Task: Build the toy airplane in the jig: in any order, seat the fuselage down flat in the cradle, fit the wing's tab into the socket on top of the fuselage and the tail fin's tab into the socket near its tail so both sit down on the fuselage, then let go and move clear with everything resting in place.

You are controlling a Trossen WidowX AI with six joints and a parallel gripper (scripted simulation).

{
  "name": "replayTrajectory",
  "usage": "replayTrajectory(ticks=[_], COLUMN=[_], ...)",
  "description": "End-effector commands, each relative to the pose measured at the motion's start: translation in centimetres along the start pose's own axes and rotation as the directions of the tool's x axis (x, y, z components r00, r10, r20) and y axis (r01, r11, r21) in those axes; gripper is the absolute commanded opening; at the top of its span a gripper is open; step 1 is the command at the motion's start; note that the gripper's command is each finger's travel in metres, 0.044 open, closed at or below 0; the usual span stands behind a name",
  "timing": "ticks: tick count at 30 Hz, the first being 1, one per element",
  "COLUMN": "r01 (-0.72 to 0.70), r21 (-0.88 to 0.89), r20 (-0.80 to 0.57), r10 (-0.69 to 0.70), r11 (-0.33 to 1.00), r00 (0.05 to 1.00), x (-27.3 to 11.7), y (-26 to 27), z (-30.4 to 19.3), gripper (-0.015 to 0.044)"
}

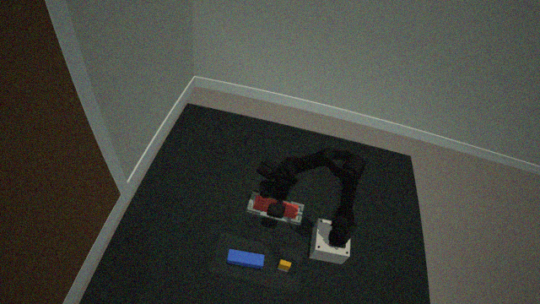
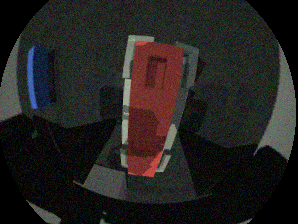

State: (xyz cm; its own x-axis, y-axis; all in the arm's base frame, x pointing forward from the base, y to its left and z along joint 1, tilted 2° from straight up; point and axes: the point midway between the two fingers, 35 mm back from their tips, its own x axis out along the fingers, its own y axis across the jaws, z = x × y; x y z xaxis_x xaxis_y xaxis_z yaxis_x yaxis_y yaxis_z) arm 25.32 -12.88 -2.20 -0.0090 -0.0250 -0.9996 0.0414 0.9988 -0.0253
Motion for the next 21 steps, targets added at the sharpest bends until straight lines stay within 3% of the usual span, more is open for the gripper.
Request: replayTrajectory(ticks=[1,4,10,21], r01=[0.000,0.001,0.002,0.002], r21=[0.000,0.000,-0.004,-0.090], r20=[0.001,0.002,0.000,0.000], r10=[0.000,-0.001,-0.002,-0.002], r11=[1.000,1.000,1.000,0.996], r00=[1.000,1.000,1.000,1.000], x=[0.0,-1.2,-10.4,-10.7], y=[0.0,-0.1,0.0,-0.2], z=[0.0,0.3,0.1,0.6], gripper=[0.0440,0.0440,0.0440,0.0440])
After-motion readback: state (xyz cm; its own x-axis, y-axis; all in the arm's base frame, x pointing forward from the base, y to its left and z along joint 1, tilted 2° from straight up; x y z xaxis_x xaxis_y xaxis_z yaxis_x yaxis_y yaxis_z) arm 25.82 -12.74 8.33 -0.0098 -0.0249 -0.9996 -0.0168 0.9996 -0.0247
